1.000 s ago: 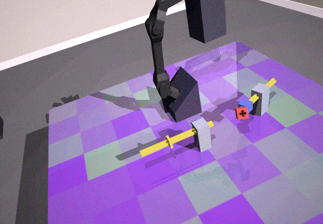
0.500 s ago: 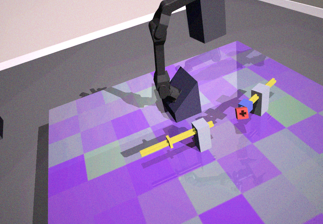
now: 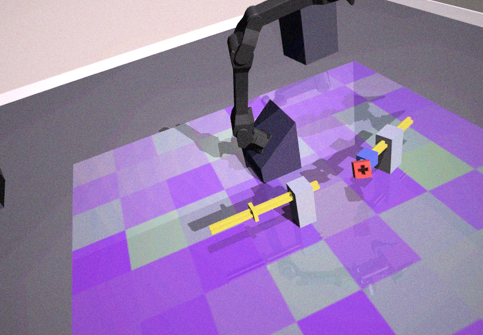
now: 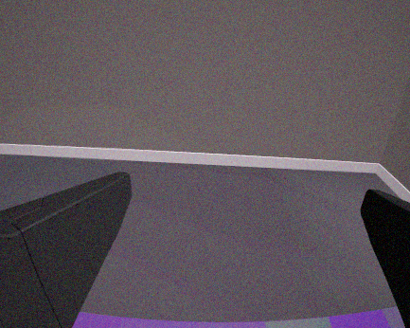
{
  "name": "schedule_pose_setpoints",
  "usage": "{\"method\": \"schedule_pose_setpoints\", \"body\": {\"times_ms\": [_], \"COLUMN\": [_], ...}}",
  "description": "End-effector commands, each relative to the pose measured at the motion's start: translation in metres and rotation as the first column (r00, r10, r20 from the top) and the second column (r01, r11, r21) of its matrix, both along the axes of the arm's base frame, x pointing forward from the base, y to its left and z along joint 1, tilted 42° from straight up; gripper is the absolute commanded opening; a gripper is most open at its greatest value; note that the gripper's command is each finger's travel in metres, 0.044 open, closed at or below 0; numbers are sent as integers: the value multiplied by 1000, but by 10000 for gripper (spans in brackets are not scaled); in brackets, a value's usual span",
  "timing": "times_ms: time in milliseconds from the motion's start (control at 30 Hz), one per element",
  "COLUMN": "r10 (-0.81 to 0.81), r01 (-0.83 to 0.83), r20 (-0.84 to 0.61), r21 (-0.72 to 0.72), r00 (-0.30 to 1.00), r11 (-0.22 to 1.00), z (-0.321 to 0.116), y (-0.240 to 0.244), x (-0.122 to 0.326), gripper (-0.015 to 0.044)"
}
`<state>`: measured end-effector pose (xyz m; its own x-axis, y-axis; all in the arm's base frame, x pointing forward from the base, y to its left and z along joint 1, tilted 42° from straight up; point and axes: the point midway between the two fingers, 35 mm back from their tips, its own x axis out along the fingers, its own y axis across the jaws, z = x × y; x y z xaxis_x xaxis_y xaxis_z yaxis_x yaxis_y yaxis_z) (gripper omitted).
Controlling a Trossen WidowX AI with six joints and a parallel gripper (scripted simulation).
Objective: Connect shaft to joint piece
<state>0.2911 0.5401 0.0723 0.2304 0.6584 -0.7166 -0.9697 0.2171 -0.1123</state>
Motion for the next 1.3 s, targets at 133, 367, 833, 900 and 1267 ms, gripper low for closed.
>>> {"method": "schedule_pose_setpoints", "body": {"times_ms": [133,367,833,900,1267], "r10": [-231,-431,-769,-806,-937], "r01": [221,396,666,693,784], "r20": [-76,-105,-45,-24,136], "r21": [-128,-250,-470,-495,-593], "r00": [970,896,638,592,323], "r11": [967,884,579,524,184], "z": [-20,-36,-56,-58,-57], "y": [-44,-89,-188,-203,-287], "x": [36,62,97,100,112], "gripper": [440,440,440,440,440]}}
